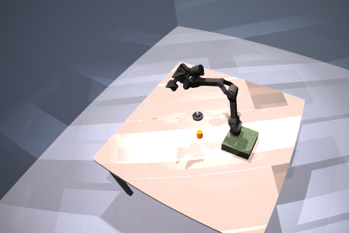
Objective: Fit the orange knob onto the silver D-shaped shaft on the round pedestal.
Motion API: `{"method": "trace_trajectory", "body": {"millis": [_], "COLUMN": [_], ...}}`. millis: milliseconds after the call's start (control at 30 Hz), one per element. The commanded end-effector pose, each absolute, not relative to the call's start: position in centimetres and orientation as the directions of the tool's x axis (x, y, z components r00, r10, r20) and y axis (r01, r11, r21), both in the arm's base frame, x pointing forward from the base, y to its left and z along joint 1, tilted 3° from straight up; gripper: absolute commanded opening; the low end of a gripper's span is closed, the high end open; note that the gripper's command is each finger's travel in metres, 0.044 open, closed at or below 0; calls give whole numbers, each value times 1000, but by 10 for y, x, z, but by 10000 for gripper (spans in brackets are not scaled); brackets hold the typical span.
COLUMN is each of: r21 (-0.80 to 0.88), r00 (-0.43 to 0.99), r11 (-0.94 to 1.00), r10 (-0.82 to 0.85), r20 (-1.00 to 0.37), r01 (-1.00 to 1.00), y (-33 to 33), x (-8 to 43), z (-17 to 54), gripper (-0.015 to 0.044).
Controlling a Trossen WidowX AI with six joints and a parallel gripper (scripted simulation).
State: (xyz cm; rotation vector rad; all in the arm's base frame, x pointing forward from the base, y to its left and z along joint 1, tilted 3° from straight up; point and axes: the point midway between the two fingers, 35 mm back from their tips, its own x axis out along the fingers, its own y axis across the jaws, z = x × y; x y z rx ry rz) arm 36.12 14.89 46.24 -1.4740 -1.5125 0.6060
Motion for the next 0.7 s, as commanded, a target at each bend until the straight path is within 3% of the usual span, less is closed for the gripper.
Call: {"method": "trace_trajectory", "body": {"millis": [0,100,267,467,667], "r21": [-845,-905,-926,-623,-288], "r00": [128,168,339,548,648], "r11": [165,210,354,509,611], "r10": [956,943,893,823,760], "r20": [264,287,295,149,-47], "r01": [509,369,-127,-594,-737], "y": [149,151,159,166,168], "x": [361,371,406,440,449], "z": [462,460,439,383,327], "gripper": [426,440,440,440,440]}}
